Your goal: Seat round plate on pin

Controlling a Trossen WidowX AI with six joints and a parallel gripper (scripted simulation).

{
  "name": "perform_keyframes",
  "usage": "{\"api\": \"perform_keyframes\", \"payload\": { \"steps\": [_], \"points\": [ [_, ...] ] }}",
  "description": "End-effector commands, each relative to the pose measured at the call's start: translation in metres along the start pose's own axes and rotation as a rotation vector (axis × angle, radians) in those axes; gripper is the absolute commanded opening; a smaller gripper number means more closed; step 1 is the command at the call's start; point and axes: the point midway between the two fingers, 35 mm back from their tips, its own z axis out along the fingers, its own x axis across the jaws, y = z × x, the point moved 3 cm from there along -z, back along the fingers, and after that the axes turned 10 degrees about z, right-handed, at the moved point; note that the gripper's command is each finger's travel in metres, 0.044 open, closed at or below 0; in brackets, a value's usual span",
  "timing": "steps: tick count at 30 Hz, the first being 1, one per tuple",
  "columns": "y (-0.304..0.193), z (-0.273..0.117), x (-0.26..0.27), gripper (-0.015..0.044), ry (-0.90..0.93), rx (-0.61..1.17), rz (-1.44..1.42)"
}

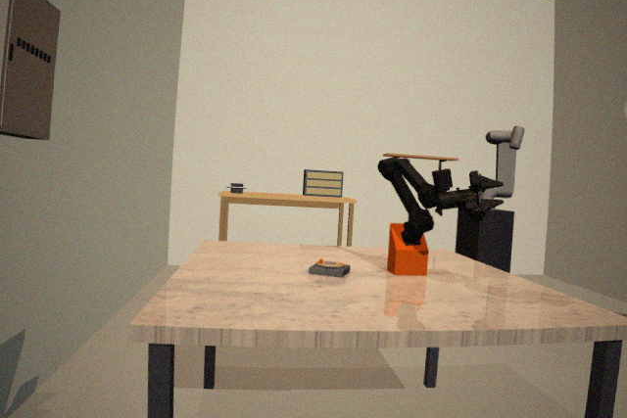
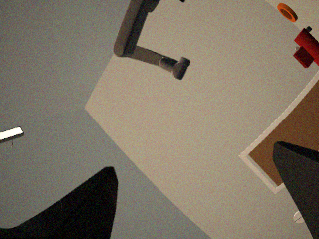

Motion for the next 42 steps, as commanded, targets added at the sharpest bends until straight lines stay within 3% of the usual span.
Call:
{"api": "perform_keyframes", "payload": {
  "steps": [1, 10, 15, 19, 24, 26, 29, 32, 35, 40, 42],
  "points": [
    [0.002, 0.000, 0.001, 0.0374, 0.003, -0.010, -0.005],
    [0.068, -0.005, 0.024, 0.0138, -0.021, -0.348, -0.176],
    [0.139, -0.035, 0.048, 0.0006, -0.121, -0.689, -0.312],
    [0.168, -0.060, 0.059, 0.0000, -0.190, -0.842, -0.360],
    [0.213, -0.131, 0.080, 0.0000, -0.337, -1.140, -0.403],
    [0.217, -0.141, 0.082, 0.0000, -0.354, -1.176, -0.404],
    [0.228, -0.190, 0.092, 0.0000, -0.431, -1.325, -0.395],
    [0.230, -0.244, 0.099, 0.0000, -0.512, -1.473, -0.364],
    [0.230, -0.273, 0.100, 0.0000, -0.565, -1.528, -0.338],
    [0.210, -0.367, 0.098, 0.0000, -0.720, -1.670, -0.217],
    [0.204, -0.380, 0.096, 0.0000, -0.725, -1.700, -0.181]
  ]
}}
